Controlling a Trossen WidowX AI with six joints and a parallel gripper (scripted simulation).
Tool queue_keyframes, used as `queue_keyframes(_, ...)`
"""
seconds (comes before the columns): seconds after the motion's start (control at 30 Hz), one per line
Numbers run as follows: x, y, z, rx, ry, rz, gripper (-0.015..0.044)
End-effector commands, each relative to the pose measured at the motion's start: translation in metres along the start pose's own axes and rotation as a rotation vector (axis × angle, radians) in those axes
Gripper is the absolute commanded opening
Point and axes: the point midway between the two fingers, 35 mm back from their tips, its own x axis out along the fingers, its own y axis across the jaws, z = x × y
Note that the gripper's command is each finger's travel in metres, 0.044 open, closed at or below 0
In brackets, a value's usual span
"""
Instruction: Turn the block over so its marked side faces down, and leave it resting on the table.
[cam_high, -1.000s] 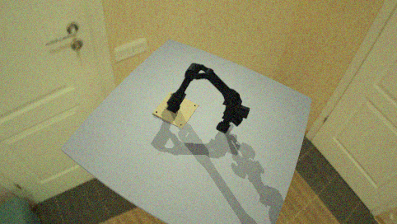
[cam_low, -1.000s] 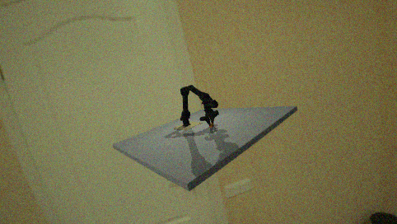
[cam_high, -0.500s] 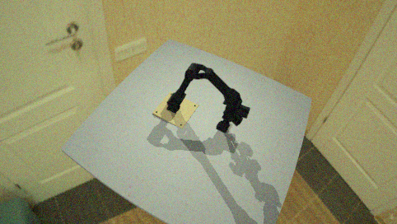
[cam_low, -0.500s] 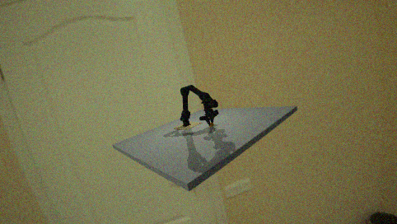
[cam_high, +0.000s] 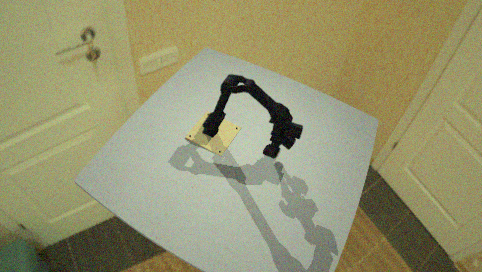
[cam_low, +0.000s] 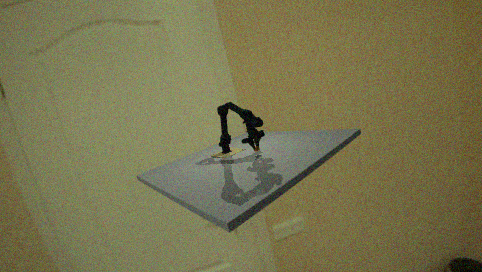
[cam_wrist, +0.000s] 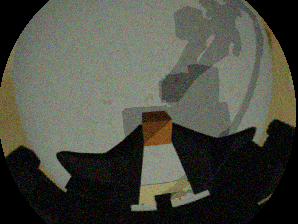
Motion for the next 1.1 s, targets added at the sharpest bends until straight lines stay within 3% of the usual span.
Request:
queue_keyframes(0.0,0.0001,-0.0004,0.0004,-0.006,-0.068,-0.004,0.0000)
queue_keyframes(0.8,0.0044,-0.0006,-0.0056,-0.003,-0.442,-0.002,0.0000)
queue_keyframes(1.07,0.0079,-0.0004,-0.0039,-0.004,-0.476,-0.002,0.0000)
